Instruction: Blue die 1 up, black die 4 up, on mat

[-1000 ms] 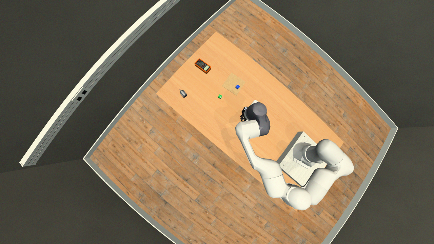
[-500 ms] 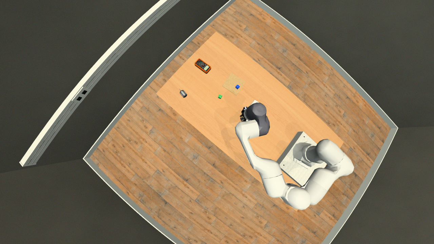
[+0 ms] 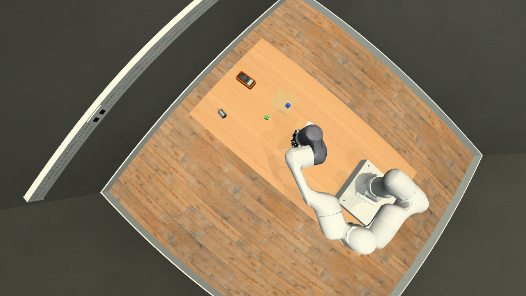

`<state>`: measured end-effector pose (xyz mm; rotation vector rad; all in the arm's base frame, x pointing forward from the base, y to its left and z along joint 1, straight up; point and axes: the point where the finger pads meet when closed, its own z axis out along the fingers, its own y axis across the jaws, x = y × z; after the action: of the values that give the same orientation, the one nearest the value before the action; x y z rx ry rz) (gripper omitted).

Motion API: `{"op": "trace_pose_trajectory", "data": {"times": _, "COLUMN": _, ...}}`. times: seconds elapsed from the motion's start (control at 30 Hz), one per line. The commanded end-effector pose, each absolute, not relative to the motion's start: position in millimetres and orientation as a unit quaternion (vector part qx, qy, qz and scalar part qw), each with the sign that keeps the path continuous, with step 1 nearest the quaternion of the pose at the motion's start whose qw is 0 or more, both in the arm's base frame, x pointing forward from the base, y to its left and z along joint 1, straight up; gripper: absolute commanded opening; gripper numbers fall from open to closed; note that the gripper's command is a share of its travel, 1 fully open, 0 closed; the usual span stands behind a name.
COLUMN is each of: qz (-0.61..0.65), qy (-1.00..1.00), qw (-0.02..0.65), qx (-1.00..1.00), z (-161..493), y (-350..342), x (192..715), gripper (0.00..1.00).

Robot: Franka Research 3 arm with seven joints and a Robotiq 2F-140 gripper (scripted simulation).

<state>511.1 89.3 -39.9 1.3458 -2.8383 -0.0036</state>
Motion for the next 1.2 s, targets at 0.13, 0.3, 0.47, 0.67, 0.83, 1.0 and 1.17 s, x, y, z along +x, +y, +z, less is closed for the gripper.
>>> {"op": "trace_pose_trajectory", "data": {"times": 0.13, "qz": 0.000, "qy": -0.902, "qw": -0.001, "qx": 0.431, "z": -40.3, "y": 89.3, "x": 512.6, "gripper": 0.32}}
{"op": "trace_pose_trajectory", "data": {"times": 0.3, "qz": 0.000, "qy": -0.902, "qw": -0.001, "qx": 0.431, "z": -40.3, "y": 89.3, "x": 512.6, "gripper": 0.32}}
{"op": "trace_pose_trajectory", "data": {"times": 0.47, "qz": 0.000, "qy": -0.902, "qw": -0.001, "qx": 0.431, "z": -40.3, "y": 89.3, "x": 512.6, "gripper": 0.21}}
{"op": "trace_pose_trajectory", "data": {"times": 0.67, "qz": 0.000, "qy": -0.902, "qw": -0.001, "qx": 0.431, "z": -40.3, "y": 89.3, "x": 512.6, "gripper": 0.21}}
{"op": "trace_pose_trajectory", "data": {"times": 0.83, "qz": 0.000, "qy": -0.902, "qw": -0.001, "qx": 0.431, "z": -40.3, "y": 89.3, "x": 512.6, "gripper": 0.21}}
{"op": "trace_pose_trajectory", "data": {"times": 1.0, "qz": 0.000, "qy": -0.902, "qw": -0.001, "qx": 0.431, "z": -40.3, "y": 89.3, "x": 512.6, "gripper": 0.21}}
{"op": "trace_pose_trajectory", "data": {"times": 1.17, "qz": 0.000, "qy": -0.902, "qw": -0.001, "qx": 0.431, "z": -40.3, "y": 89.3, "x": 512.6, "gripper": 0.21}}
